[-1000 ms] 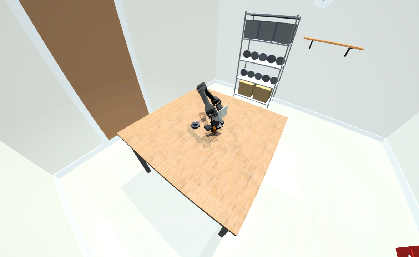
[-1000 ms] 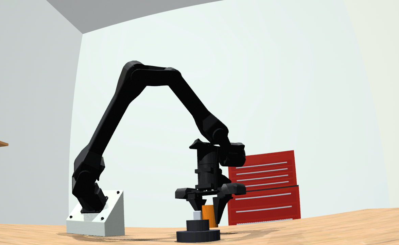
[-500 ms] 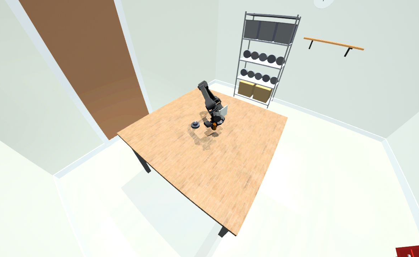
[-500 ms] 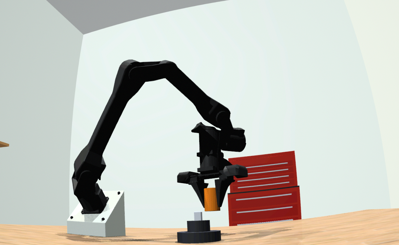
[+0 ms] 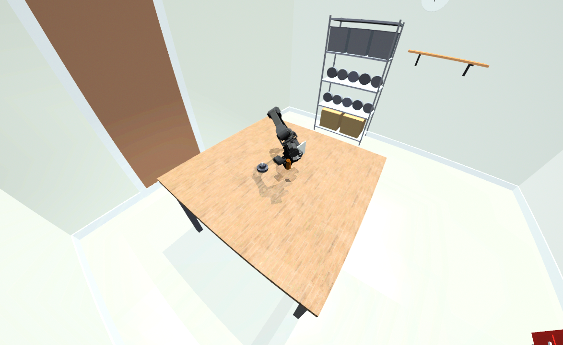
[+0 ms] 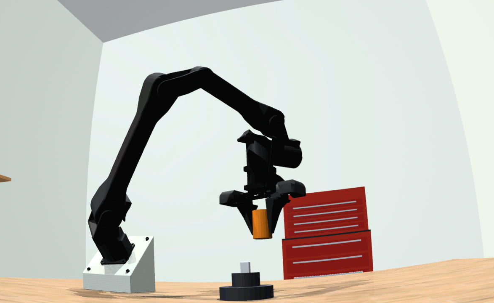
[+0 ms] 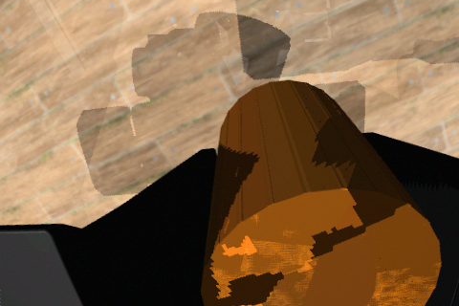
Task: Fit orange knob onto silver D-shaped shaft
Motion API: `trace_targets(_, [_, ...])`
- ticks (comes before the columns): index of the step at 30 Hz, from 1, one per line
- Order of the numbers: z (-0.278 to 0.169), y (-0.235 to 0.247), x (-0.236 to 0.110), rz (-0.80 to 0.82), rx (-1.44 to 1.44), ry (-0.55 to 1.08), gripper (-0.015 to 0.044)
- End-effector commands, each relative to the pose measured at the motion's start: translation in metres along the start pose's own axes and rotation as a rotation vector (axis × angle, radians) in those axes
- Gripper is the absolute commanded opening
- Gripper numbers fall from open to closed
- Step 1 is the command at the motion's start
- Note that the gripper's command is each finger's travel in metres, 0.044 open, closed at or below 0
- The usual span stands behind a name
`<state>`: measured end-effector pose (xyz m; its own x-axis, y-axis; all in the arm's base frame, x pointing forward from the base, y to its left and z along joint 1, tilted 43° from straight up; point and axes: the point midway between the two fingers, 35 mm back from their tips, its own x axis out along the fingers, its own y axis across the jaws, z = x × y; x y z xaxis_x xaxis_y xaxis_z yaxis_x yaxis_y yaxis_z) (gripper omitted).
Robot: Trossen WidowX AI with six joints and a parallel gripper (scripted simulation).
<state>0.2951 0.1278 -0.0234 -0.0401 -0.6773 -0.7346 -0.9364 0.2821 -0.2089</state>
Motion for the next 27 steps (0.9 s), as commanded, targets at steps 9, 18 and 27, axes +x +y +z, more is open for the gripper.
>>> trace_targets(9, [-0.002,-0.001,-0.027,-0.003,0.009,-0.012,0.0])
trace_targets(18, [-0.024,-0.02,-0.022,-0.001,0.006,-0.023,0.0])
trace_targets(27, [-0.048,-0.038,-0.016,0.0,0.003,-0.03,0.0])
